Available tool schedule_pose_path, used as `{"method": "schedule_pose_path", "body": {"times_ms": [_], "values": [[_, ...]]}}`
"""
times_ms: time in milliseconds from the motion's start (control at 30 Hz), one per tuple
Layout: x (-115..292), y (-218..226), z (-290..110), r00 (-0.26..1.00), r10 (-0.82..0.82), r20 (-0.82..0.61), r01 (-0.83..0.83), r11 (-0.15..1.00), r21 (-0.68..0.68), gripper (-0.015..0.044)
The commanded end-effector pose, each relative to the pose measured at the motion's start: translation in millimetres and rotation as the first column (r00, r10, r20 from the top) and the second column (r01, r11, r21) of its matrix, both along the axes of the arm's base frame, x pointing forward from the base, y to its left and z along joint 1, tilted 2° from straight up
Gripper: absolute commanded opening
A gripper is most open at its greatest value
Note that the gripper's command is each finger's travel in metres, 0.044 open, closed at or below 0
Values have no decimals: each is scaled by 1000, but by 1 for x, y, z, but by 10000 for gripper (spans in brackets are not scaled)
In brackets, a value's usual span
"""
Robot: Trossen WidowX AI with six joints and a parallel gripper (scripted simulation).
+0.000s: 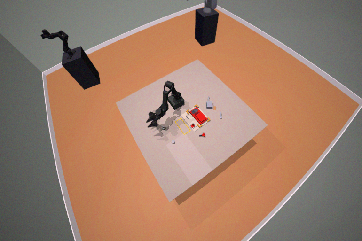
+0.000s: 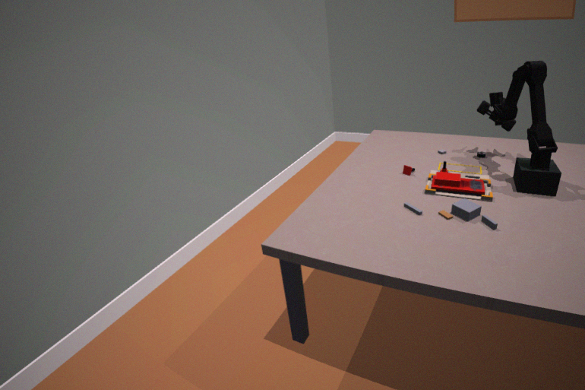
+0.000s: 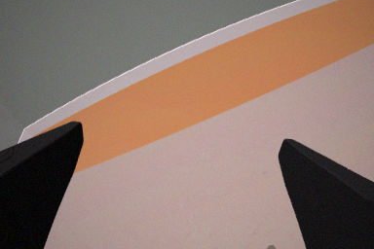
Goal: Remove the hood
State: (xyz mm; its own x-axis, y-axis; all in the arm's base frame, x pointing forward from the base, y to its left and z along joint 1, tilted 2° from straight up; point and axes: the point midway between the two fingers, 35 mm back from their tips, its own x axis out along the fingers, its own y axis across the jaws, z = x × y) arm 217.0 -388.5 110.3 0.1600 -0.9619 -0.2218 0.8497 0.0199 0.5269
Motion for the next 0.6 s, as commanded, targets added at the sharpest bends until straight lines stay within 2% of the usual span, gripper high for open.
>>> {"method": "schedule_pose_path", "body": {"times_ms": [0,300,567], "values": [[2,1,-1,1000,6,-4,-6,1000,3,440],[95,61,-25,930,326,-168,-298,939,174,440],[162,145,-45,727,620,-294,-519,777,356,440]]}}
